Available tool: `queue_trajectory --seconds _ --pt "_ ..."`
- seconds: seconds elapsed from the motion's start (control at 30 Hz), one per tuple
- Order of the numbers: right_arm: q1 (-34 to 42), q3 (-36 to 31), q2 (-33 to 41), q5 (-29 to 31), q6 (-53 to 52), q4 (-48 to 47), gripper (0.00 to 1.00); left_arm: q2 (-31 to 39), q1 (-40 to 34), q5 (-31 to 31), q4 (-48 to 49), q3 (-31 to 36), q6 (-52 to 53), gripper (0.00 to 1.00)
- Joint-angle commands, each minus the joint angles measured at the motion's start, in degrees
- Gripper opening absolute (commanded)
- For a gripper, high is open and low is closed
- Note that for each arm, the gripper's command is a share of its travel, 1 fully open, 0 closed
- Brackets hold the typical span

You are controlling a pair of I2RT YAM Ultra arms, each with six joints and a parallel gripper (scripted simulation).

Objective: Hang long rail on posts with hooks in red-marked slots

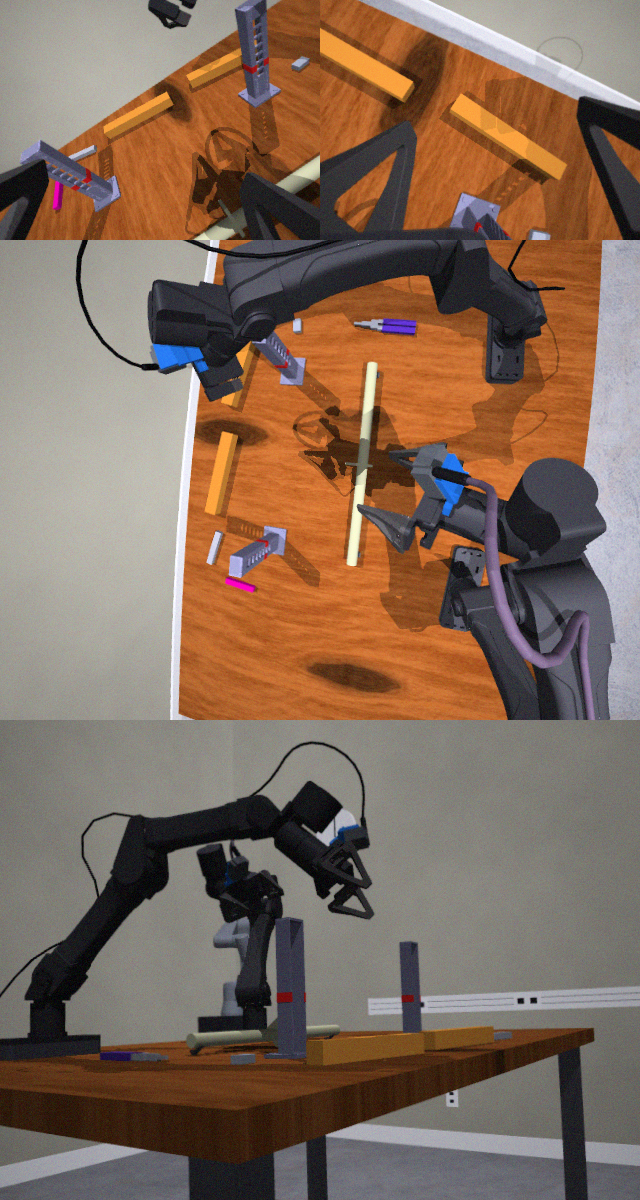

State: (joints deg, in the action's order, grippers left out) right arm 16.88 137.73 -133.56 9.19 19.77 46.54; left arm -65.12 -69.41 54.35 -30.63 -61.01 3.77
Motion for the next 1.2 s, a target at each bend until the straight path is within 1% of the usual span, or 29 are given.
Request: queue_trajectory --seconds 0.0,0.53,0.57,0.73,0.87,0.93,1.03,1.1,1.13,1.17 --pt "0.00 0.95 1.49 0.06 -0.07 -0.29 1.00 0.68 0.00 0.59 0.41 -1.06 -0.13 1.00" --pt "0.00 0.95 1.49 0.06 -0.07 -0.29 1.00 0.68 0.00 0.59 0.41 -1.06 -0.13 1.00" --pt "0.00 0.36 0.69 0.00 0.00 -0.28 1.00 0.20 0.00 0.07 0.31 -0.41 0.00 1.00" --pt "0.21 -1.54 1.86 1.12 -1.16 -5.92 1.00 1.84 1.64 -2.13 6.04 1.91 1.09 1.00" --pt "0.67 -7.03 4.50 2.40 -2.88 -14.89 1.00 6.00 7.22 -6.64 15.05 8.65 1.73 1.00" --pt "0.86 -11.72 6.67 3.10 -3.80 -19.74 1.00 8.64 11.68 -9.42 19.35 13.36 1.84 1.00" --pt "1.18 -20.65 10.90 4.21 -5.26 -28.13 1.00 12.19 19.07 -14.48 26.17 20.54 2.15 1.00" --pt "1.18 -20.65 10.90 4.21 -5.26 -28.13 1.00 12.19 19.07 -14.48 26.17 20.54 2.15 1.00" --pt "1.35 -25.70 12.96 4.76 -5.52 -33.33 1.00 13.57 22.93 -17.55 30.11 23.61 2.72 1.00" --pt "1.45 -28.56 14.16 5.13 -5.97 -36.16 1.00 14.16 25.63 -18.91 31.87 25.42 2.52 1.00"
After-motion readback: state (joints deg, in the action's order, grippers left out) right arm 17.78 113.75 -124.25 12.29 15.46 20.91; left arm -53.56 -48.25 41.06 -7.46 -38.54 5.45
